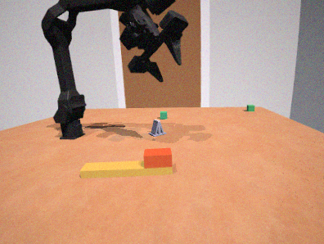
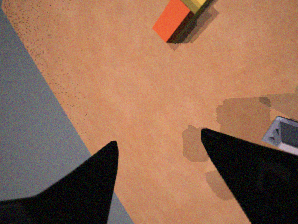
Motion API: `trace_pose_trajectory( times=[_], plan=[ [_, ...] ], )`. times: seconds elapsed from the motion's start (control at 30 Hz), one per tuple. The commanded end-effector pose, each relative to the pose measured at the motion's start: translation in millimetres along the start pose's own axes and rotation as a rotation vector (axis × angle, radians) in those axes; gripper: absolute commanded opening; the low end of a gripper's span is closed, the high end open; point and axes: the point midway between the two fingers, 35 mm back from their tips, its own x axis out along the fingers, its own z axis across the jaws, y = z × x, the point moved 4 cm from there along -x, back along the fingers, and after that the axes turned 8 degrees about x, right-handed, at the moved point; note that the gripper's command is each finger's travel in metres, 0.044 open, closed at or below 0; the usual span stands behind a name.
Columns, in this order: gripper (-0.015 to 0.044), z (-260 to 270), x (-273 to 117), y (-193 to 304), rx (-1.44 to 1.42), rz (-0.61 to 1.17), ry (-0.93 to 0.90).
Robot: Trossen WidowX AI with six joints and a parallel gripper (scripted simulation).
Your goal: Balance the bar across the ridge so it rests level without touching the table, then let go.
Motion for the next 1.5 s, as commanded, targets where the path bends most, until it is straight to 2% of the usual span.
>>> trace_pose_trajectory(
  times=[0.0, 1.07, 1.27, 1.47],
  plan=[
    [0.0315, 5, 10, -14, 0.079, -0.030, 0.050],
    [0.0315, 6, 82, -156, 0.810, -0.317, 0.487],
    [0.0315, 4, 87, -160, 0.827, -0.323, 0.496],
    [0.0315, -13, 116, -162, 0.827, -0.323, 0.496]
  ],
)
